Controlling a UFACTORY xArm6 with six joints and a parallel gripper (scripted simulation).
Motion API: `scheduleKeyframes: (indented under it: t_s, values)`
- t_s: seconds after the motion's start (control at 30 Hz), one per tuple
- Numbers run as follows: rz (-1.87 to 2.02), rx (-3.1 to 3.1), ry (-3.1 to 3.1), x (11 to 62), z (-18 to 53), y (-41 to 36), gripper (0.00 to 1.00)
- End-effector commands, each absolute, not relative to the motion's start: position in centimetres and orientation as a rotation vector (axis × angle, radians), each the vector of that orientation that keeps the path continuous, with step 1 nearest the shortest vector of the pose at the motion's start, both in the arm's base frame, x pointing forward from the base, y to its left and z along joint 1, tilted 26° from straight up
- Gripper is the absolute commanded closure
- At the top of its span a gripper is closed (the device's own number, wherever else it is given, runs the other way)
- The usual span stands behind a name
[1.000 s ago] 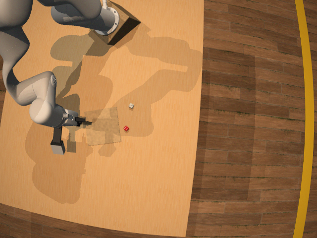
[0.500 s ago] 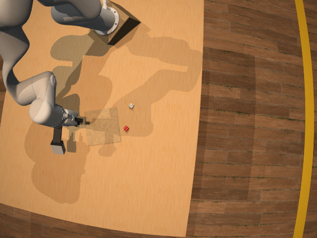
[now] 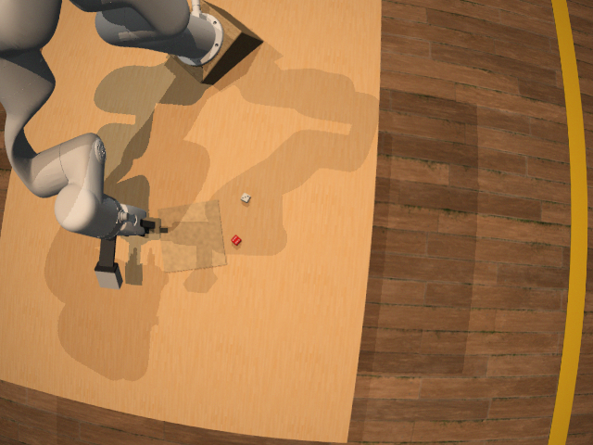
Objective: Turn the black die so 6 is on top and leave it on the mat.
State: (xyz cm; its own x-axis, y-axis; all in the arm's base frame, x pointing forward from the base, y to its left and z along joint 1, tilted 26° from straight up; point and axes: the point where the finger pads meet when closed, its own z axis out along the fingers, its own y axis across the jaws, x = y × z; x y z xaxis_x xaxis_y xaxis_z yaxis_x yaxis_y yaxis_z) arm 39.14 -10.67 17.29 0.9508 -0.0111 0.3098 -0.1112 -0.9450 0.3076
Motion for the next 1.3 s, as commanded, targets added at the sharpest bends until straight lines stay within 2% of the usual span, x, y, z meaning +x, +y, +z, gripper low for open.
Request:
scheduleKeyframes:
  t_s: [0.0, 1.27]
  values:
    - [0.443, 2.778, -0.090, 39.2, 17.4, -10.7, 0.69]
    - [0.443, 2.778, -0.089, 40.2, 14.5, -11.8, 0.69]
